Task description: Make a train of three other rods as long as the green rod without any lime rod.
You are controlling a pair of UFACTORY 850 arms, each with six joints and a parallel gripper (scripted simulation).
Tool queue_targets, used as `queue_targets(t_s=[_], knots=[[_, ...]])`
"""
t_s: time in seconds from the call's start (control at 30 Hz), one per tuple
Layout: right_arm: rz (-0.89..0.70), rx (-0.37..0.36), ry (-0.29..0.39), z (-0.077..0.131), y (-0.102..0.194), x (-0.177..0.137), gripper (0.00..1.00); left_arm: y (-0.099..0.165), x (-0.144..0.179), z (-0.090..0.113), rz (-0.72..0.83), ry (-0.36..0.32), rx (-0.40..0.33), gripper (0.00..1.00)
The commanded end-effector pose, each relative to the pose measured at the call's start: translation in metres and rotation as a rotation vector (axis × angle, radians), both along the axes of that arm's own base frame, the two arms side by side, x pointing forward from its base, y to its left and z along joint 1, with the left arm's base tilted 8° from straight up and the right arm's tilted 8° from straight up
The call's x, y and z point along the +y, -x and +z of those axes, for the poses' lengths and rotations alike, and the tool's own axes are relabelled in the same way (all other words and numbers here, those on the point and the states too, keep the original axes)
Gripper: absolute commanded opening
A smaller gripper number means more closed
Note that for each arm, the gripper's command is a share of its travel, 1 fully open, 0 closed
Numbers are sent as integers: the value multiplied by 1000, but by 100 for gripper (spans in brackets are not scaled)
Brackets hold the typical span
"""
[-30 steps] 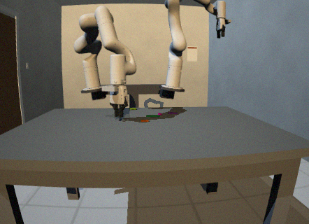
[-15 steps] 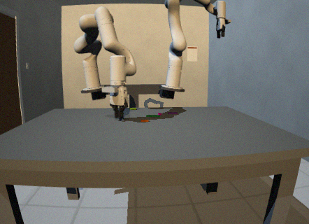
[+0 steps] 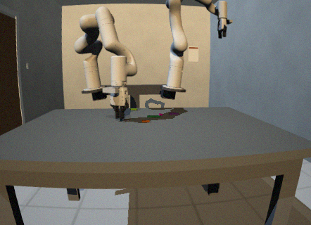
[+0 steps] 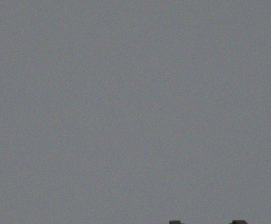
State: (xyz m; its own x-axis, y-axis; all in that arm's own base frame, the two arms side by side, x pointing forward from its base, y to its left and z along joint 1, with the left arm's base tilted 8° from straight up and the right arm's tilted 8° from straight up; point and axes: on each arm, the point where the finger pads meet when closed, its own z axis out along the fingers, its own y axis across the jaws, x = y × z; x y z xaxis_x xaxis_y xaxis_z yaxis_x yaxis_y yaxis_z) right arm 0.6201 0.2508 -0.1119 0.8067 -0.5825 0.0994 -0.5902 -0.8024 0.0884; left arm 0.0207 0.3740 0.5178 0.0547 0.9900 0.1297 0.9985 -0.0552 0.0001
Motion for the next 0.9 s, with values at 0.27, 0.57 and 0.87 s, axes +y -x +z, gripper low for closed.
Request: queue_targets(t_s=[0.27,0.57,0.87], knots=[[0,-2,-1,-2,-1,0,26,0,0,1,0,-2,0,100],[0,-2,-1,-7,-1,0,26,0,0,1,0,-2,0,100],[0,-2,-1,-10,-2,-1,26,0,0,1,0,-2,0,100]])
